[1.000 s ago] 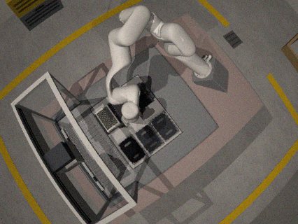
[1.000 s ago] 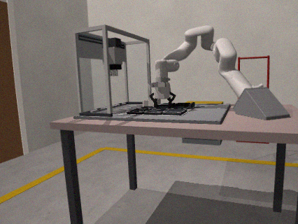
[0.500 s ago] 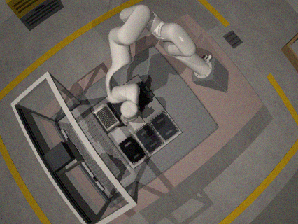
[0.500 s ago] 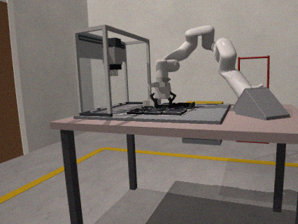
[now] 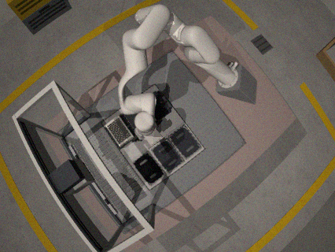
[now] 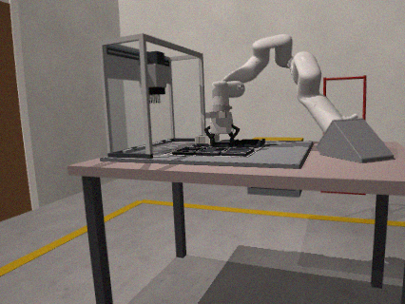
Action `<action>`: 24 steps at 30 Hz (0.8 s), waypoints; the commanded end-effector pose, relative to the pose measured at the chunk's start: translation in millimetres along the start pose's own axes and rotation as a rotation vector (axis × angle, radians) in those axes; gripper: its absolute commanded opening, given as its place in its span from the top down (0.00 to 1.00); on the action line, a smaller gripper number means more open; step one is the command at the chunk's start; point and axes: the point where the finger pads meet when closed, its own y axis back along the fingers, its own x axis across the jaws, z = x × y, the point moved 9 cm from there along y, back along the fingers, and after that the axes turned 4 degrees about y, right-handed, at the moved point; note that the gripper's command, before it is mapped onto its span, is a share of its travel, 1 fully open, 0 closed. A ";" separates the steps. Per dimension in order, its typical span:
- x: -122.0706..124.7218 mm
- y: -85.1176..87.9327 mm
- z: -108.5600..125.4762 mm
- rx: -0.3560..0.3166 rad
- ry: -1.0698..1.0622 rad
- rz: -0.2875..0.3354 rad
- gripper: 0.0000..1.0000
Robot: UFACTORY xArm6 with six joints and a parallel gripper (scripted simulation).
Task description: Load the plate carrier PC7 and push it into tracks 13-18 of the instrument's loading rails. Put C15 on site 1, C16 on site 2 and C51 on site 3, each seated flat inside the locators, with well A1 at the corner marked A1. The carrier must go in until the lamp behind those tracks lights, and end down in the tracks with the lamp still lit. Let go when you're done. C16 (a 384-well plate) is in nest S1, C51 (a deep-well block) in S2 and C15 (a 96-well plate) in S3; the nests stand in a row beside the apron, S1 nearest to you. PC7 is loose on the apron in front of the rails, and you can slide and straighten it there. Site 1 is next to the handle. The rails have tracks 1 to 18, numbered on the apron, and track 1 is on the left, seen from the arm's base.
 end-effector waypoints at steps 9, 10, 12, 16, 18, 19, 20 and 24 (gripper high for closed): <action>0.4 0.8 5.0 0.001 -0.001 0.002 0.00; 0.4 0.8 5.5 0.001 -0.001 0.002 0.00; 0.3 0.8 6.5 0.001 -0.001 0.002 0.00; 0.2 0.8 8.5 0.001 -0.001 0.002 0.00; 0.1 0.8 9.5 0.001 -0.001 0.002 0.00; 0.1 0.8 10.0 0.001 -0.001 0.002 0.00; 0.0 0.8 10.5 0.001 -0.001 0.002 0.00; -0.1 0.8 11.5 0.001 -0.001 0.002 0.00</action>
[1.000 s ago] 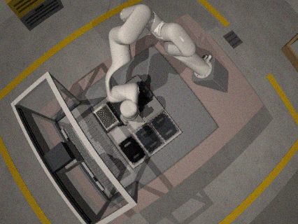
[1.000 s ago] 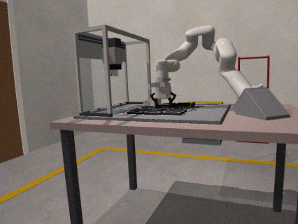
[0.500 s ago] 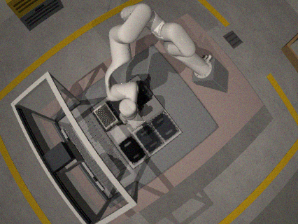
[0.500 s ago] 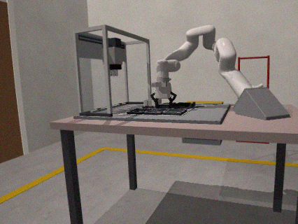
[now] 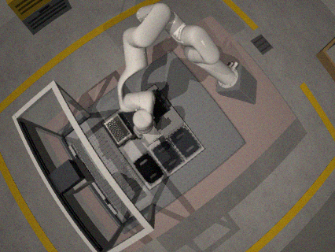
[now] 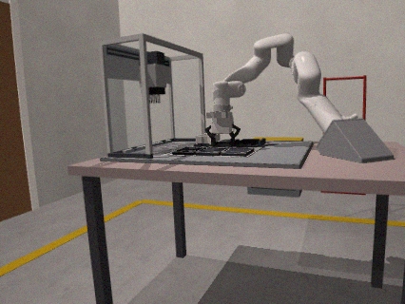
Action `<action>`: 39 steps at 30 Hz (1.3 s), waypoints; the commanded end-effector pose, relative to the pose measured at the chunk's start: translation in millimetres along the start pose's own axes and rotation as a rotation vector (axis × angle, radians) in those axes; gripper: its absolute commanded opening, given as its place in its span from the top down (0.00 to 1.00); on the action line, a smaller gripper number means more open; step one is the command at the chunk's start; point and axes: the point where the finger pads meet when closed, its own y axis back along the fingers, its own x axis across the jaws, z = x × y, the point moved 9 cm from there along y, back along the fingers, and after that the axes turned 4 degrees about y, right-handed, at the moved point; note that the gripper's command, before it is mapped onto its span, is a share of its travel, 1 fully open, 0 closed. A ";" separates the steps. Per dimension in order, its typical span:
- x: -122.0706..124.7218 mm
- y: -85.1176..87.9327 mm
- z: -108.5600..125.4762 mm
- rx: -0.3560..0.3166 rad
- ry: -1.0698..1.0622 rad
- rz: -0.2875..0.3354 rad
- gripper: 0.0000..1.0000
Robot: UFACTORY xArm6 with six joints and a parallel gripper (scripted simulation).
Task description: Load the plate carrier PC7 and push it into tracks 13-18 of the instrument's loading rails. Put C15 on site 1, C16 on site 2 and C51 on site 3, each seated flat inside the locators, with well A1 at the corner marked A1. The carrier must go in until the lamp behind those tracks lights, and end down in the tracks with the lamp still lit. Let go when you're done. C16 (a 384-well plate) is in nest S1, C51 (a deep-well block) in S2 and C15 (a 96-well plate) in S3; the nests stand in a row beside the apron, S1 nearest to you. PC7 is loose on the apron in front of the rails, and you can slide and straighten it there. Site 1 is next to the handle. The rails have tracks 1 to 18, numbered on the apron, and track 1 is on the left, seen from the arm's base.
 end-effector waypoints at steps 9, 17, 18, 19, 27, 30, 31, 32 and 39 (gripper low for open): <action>0.4 0.8 5.3 0.001 -0.001 0.002 0.00; 0.1 0.8 8.4 0.001 -0.001 0.002 0.00; 0.1 0.8 8.9 0.001 -0.001 0.002 0.00; 0.1 0.8 9.4 0.001 -0.001 0.002 0.00; -0.2 0.8 13.3 0.001 -0.001 0.002 0.00; -0.3 0.8 14.8 0.001 -0.001 0.002 0.00; -0.3 0.8 15.3 0.001 -0.001 0.002 0.00; -0.3 0.8 15.3 0.001 -0.001 0.002 0.00; -0.6 0.8 18.3 0.001 -0.001 0.002 0.00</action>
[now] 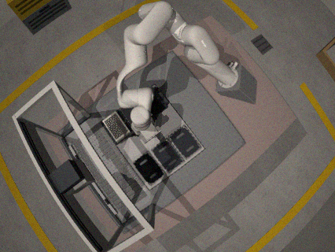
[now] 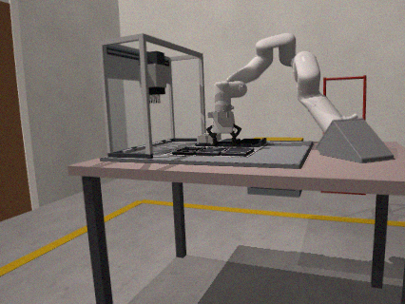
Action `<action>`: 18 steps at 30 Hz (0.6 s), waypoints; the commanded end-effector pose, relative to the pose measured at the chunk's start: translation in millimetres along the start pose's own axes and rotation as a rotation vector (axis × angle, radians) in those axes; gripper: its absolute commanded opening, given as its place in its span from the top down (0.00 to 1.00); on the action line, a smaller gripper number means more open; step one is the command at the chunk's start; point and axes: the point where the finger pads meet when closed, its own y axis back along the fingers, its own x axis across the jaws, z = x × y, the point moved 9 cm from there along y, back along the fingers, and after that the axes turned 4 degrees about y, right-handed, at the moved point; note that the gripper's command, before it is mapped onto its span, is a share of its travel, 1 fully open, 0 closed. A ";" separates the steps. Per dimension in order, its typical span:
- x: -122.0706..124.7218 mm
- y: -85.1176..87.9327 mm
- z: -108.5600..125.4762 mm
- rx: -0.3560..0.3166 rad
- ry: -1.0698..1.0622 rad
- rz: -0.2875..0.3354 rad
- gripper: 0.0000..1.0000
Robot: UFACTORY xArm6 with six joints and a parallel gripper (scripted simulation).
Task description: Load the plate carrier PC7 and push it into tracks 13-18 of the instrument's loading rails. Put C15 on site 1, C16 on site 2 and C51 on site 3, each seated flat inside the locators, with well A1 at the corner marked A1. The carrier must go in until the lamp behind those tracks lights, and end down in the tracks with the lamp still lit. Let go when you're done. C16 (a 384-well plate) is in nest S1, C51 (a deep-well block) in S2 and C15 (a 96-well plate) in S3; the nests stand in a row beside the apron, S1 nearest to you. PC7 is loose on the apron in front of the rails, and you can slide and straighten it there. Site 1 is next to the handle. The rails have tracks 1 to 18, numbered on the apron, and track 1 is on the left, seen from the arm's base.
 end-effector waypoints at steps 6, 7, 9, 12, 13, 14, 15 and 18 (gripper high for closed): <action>0.5 0.8 4.5 0.001 -0.001 0.002 0.00; 0.4 0.8 5.0 0.001 -0.001 0.002 0.00; 0.4 0.8 6.0 0.001 -0.001 0.002 0.00; 0.3 0.8 6.6 0.001 -0.001 0.002 0.00; 0.3 0.8 7.0 0.001 -0.001 0.002 0.00; 0.2 0.8 7.5 0.001 -0.001 0.002 0.00; 0.2 0.8 8.0 0.001 -0.001 0.002 0.00; 0.1 0.8 9.5 0.001 -0.001 0.002 0.00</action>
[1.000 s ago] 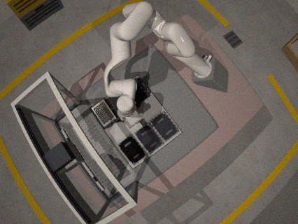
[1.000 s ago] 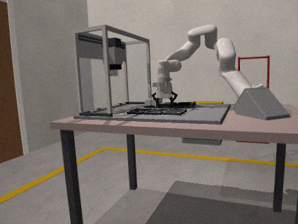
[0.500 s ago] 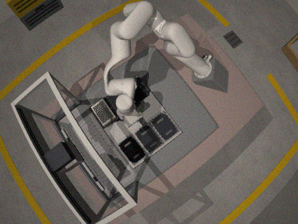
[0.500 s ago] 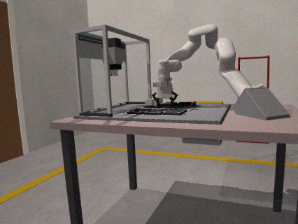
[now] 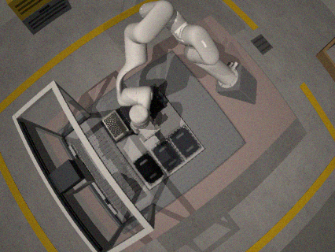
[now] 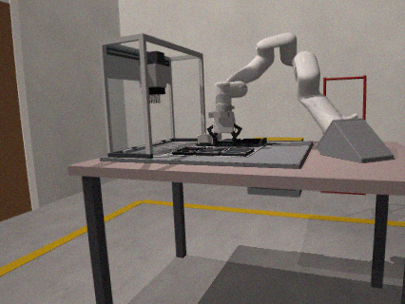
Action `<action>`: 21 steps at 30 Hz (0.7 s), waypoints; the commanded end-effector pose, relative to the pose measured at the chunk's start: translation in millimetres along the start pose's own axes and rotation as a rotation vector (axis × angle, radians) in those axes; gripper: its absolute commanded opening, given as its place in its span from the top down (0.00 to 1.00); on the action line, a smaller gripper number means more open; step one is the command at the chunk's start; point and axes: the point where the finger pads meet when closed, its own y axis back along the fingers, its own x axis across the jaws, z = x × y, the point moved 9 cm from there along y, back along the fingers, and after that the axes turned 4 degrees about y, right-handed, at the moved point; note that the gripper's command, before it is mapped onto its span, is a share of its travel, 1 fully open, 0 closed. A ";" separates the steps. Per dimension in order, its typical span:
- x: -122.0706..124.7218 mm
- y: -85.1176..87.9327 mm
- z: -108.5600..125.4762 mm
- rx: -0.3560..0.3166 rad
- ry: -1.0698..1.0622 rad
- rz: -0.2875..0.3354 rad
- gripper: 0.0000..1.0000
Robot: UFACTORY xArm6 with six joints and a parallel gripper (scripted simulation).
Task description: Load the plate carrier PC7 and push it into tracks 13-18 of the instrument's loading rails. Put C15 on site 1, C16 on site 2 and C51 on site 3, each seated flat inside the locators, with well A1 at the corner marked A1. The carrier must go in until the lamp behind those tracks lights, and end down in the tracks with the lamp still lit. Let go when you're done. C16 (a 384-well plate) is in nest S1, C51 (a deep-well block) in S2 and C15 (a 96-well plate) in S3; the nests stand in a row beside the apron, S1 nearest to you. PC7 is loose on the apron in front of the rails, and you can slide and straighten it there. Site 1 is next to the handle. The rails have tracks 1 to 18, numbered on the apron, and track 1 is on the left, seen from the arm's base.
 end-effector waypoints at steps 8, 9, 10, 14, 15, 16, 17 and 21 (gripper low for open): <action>0.4 0.7 5.5 0.001 -0.001 0.002 0.00; 0.4 0.7 5.5 0.001 -0.001 0.002 0.00; 0.4 0.7 5.5 0.001 -0.001 0.002 0.00; 0.2 0.7 7.5 0.001 -0.001 0.002 0.00; 0.2 0.7 8.0 0.001 -0.001 0.002 0.00; 0.2 0.7 8.5 0.001 -0.001 0.002 0.00; 0.1 0.7 9.0 0.001 -0.001 0.002 0.00; 0.0 0.7 11.0 0.001 -0.001 0.002 0.00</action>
